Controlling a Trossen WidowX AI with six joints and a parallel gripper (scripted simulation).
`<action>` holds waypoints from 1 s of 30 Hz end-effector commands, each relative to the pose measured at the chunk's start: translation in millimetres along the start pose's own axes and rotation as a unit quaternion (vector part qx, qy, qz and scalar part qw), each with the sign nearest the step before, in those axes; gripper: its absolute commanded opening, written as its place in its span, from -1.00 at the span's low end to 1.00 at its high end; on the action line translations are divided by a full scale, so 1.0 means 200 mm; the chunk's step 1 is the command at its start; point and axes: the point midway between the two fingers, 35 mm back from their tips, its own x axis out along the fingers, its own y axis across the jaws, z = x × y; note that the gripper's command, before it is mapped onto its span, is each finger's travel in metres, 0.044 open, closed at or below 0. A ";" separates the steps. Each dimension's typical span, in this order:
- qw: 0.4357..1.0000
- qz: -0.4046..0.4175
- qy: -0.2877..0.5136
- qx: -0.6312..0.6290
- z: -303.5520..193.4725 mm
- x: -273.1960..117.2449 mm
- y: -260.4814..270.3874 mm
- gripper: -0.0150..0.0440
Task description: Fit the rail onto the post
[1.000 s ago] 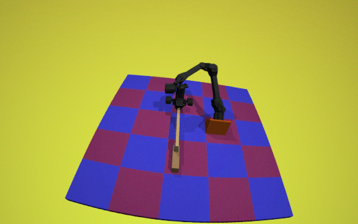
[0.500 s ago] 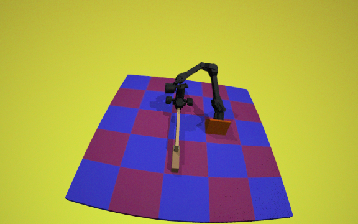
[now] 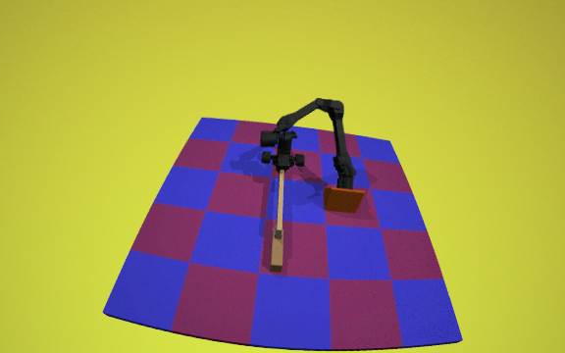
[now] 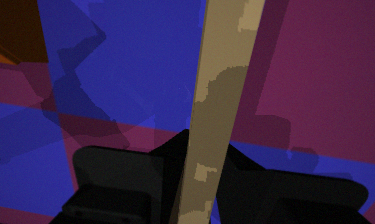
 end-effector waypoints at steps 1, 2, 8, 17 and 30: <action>1.000 -0.006 0.003 0.000 -0.01 -0.02 -0.01 -0.49; 1.000 -0.006 0.003 0.000 -0.02 -0.02 -0.01 -0.49; 1.000 -0.006 0.003 0.000 -0.02 -0.02 -0.01 -0.49; 1.000 -0.006 0.003 0.000 -0.04 -0.01 -0.01 -0.49; 1.000 -0.006 0.003 0.000 -0.06 -0.01 -0.01 -0.49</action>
